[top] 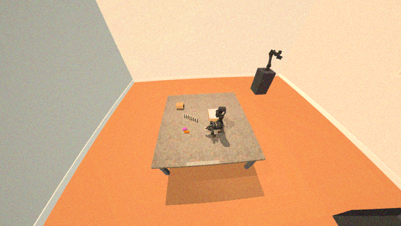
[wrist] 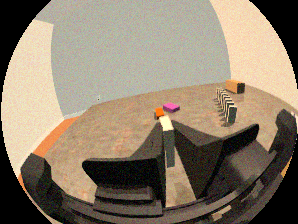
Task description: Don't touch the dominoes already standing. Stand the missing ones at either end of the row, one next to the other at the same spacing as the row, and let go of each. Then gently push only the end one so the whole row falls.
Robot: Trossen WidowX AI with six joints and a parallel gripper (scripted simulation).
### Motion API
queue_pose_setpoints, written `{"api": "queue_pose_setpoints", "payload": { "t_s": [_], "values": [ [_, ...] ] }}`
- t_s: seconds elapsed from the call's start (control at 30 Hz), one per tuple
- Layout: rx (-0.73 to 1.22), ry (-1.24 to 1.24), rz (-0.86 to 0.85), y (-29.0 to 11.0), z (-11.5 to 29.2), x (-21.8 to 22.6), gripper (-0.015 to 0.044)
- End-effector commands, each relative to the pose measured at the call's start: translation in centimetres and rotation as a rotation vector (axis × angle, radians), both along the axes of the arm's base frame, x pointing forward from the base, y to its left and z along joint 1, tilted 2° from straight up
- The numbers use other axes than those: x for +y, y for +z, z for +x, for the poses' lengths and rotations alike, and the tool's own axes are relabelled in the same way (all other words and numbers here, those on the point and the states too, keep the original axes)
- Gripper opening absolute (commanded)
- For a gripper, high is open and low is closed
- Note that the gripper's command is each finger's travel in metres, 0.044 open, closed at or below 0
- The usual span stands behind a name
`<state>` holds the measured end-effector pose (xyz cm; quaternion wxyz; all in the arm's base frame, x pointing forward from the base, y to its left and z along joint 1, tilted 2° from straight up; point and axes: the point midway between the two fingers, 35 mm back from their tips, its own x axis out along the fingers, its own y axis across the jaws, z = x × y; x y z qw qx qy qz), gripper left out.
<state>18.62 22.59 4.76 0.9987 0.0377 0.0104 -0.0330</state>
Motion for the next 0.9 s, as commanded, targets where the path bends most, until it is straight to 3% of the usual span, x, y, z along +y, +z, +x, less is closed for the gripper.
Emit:
{"api": "queue_pose_setpoints", "payload": {
  "t_s": [0.0,0.47,0.87],
  "values": [
    [0.002,0.001,0.019,-1.0,0.1,0.2,0.0023],
    [0.014,-0.007,0.044,-5.3,0.2,-0.2,0.0023],
    [0.015,-0.007,0.045,-5.5,0.2,-0.3,0.0023]
  ]
}}
